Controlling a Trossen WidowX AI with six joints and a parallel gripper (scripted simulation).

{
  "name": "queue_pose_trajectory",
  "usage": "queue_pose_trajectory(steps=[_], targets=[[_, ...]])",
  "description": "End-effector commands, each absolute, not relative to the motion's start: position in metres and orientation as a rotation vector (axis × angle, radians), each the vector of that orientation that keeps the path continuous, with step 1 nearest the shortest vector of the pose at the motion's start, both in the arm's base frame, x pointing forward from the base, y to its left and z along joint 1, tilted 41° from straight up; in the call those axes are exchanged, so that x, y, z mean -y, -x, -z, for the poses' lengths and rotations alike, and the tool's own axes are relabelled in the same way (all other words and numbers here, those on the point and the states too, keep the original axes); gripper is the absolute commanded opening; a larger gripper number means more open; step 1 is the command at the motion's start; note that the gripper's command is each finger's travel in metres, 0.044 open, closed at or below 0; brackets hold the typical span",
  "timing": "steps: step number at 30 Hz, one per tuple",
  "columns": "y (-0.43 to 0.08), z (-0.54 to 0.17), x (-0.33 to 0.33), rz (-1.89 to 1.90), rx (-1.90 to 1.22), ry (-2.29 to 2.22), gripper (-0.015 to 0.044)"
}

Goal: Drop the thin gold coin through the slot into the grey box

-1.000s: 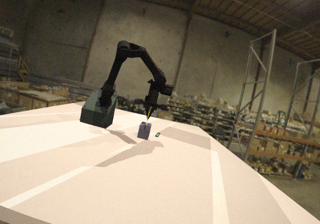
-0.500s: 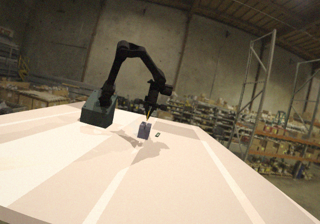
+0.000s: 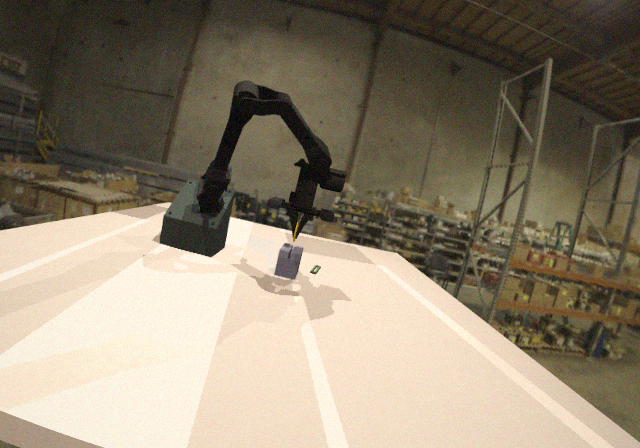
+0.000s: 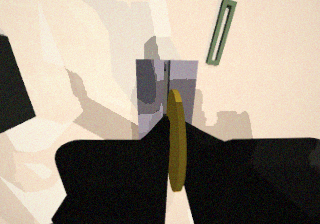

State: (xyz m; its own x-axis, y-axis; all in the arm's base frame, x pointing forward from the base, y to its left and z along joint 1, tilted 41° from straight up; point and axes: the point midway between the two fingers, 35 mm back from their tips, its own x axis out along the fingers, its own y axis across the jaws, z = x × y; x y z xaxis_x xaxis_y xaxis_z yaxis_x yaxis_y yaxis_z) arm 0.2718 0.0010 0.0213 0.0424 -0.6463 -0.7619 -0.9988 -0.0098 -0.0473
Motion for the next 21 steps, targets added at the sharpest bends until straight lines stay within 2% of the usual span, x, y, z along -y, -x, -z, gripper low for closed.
queue_pose_trajectory(steps=[1, 21], targets=[[-0.2713, -0.0188, 0.0005, -0.753, -1.667, 1.724, 0.0000], [-0.2706, -0.0123, 0.0070, -0.758, -1.667, 1.728, 0.0000]])
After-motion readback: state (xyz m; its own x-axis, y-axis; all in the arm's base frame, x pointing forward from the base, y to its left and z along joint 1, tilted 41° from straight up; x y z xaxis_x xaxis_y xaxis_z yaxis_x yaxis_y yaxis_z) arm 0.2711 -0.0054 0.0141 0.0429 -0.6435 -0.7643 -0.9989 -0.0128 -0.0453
